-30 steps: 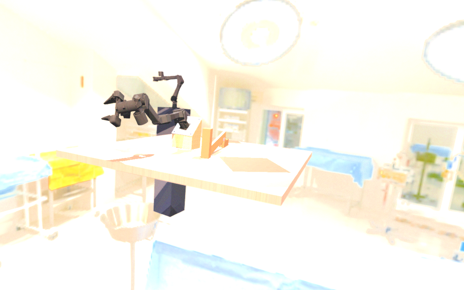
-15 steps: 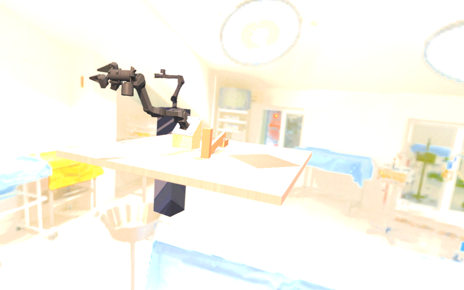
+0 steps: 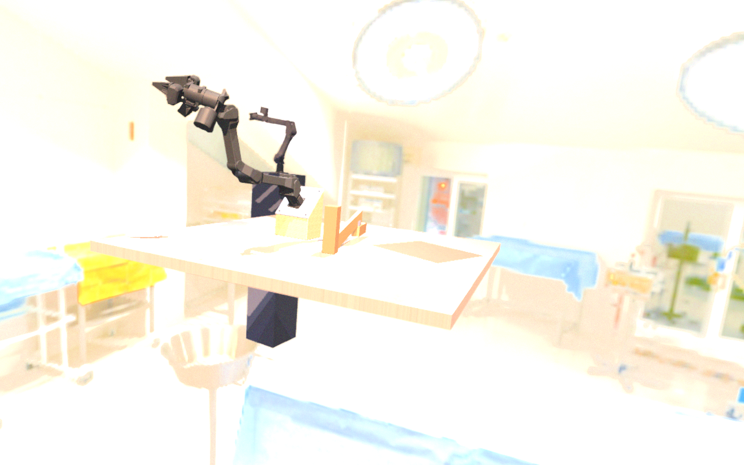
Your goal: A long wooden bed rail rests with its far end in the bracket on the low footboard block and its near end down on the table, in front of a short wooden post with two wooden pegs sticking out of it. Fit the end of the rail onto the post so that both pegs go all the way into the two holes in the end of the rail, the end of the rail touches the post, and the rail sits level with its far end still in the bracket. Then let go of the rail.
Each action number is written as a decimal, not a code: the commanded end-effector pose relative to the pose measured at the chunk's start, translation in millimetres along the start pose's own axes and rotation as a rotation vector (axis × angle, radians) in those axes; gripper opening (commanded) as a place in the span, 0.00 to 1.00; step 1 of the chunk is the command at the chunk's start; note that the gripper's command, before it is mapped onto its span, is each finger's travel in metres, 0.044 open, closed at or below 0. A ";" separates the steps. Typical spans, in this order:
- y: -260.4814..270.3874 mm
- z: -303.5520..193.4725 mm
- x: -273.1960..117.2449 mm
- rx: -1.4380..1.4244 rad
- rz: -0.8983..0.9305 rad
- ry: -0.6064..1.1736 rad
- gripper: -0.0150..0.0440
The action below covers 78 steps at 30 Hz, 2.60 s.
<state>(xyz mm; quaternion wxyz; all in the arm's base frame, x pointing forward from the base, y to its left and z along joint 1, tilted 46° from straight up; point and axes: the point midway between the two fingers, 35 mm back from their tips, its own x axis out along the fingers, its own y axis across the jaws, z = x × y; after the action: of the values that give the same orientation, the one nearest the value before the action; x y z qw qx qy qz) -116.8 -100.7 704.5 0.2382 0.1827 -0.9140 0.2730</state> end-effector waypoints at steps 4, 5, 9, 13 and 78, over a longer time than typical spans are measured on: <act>86.7 -82.0 -19.6 0.116 0.108 0.271 1.00; 97.1 -91.7 -24.6 0.127 0.124 0.309 1.00; 135.6 -127.0 -49.0 0.160 0.185 0.461 1.00; 171.8 -159.1 -81.8 0.184 0.248 0.617 1.00; 188.2 215.2 -750.0 0.637 2.288 3.007 1.00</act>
<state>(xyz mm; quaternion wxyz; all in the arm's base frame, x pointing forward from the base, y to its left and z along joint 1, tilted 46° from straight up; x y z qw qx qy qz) 355.1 112.7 96.7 -0.4874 0.7322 -0.3563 -0.3154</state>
